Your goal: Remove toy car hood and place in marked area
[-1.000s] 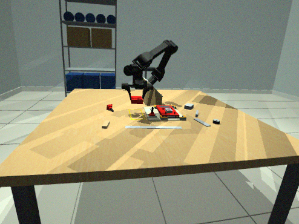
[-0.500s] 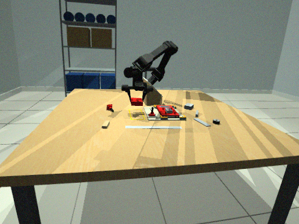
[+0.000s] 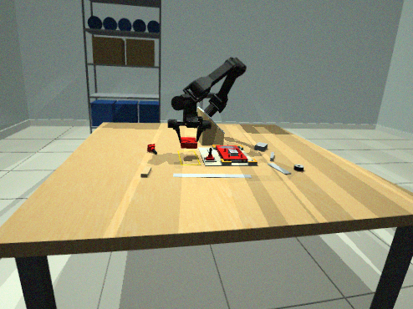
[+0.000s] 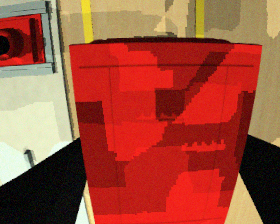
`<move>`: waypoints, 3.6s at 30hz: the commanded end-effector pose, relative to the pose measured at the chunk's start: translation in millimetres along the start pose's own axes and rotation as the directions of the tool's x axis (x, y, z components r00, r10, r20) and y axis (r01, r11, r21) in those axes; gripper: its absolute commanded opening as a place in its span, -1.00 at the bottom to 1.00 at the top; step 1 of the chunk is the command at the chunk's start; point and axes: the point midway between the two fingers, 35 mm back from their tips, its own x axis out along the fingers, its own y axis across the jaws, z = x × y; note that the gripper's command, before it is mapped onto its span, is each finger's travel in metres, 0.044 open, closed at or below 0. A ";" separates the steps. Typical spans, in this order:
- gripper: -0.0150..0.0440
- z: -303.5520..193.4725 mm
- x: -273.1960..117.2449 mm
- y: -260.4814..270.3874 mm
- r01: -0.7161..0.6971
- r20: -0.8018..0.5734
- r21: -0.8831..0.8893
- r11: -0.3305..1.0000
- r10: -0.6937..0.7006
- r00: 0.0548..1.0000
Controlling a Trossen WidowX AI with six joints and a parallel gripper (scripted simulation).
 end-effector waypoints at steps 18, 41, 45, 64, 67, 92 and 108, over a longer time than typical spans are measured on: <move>-0.49 -1.1 16.2 1.1 -0.006 0.001 0.007 1.000 0.006 1.000; -0.49 -2.5 33.5 2.2 -0.008 0.001 0.006 1.000 0.008 1.000; -0.49 -2.8 36.5 2.4 -0.008 0.001 0.006 1.000 0.008 1.000; -0.49 -3.0 44.7 2.7 -0.008 0.001 0.006 1.000 0.008 1.000; -0.49 -3.0 46.2 2.7 -0.008 0.001 0.006 1.000 0.008 1.000; -0.49 -3.2 58.5 3.0 -0.009 0.000 0.006 1.000 0.009 1.000; 0.84 -3.2 57.4 2.5 -0.005 -0.002 0.001 1.000 0.005 1.000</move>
